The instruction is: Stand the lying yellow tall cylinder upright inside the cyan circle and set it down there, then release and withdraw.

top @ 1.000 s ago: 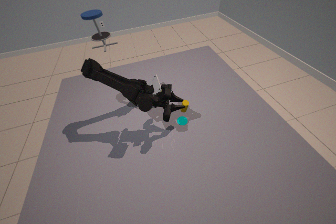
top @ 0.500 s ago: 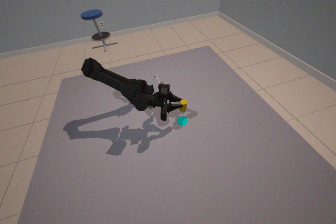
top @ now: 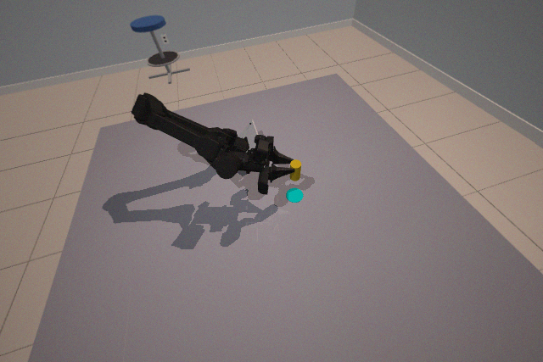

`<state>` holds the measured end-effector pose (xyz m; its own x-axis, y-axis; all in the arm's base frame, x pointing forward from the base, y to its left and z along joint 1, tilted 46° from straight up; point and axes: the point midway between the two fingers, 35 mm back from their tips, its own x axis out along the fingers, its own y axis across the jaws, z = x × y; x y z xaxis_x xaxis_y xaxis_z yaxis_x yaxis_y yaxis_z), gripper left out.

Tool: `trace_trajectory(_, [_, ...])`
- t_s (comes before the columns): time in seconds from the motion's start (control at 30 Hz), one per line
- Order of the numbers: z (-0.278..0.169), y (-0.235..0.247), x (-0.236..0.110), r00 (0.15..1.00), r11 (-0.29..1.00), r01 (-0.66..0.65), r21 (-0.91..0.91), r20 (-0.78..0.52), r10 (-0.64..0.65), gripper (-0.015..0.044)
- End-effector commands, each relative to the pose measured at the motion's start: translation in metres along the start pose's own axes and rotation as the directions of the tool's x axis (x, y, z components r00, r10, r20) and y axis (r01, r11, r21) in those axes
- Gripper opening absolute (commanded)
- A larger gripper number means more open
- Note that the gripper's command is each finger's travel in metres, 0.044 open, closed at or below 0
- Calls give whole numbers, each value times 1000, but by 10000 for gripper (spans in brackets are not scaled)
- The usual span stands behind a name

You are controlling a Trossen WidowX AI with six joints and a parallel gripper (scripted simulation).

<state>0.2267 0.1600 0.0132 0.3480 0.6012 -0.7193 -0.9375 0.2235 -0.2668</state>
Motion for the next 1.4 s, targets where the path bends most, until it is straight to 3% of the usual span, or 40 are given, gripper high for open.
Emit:
trace_trajectory(0.0, [1, 0, 0, 1000, 1000, -1, -7, 5, 1, 105])
trace_trajectory(1.37, [-109, 0, 8, 1000, 1000, 1, -2, -8, -1, 105])
